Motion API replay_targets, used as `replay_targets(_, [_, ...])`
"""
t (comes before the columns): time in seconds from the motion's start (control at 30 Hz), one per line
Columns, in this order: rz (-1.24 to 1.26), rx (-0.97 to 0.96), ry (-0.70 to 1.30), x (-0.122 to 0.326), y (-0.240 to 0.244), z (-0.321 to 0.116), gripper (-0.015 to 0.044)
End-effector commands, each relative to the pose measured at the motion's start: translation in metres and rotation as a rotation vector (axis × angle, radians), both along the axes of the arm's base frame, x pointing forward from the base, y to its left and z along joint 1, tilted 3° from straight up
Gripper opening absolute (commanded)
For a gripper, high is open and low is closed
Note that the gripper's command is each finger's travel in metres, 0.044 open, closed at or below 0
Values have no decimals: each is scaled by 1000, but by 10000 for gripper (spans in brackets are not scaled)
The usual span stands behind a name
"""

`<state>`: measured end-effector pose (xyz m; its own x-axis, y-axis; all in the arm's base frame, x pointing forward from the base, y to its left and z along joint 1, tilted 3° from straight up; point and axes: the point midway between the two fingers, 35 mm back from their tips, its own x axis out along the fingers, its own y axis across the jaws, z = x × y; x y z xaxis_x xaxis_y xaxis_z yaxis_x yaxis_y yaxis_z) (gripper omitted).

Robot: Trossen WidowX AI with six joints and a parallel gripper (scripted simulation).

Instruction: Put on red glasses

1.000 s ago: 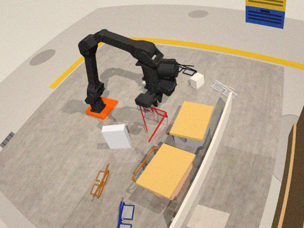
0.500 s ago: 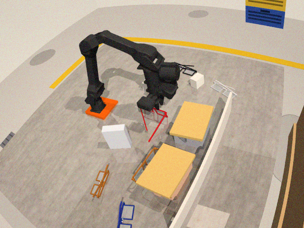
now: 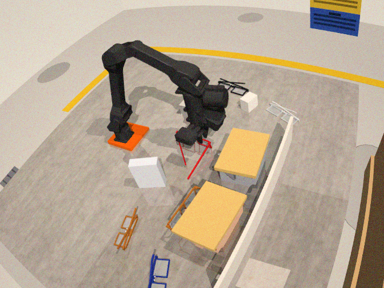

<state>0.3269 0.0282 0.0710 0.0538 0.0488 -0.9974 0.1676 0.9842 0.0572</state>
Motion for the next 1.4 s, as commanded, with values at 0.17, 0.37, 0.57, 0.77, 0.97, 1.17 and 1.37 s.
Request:
replay_targets(0.17, [-4,2,13,-2,2,-17,120])
replay_targets(0.37, [-4,2,13,-2,2,-19,120])
replay_targets(0.57, [-4,2,13,-3,-1,-19,120])
replay_targets(0.77, [-6,-1,11,-2,0,-18,87])
replay_targets(0.97, [-6,-1,11,-2,0,-18,47])
replay_targets(1.17, [-6,-1,11,-2,0,-18,7])
replay_targets(1.37, [-6,-1,11,-2,0,-18,0])
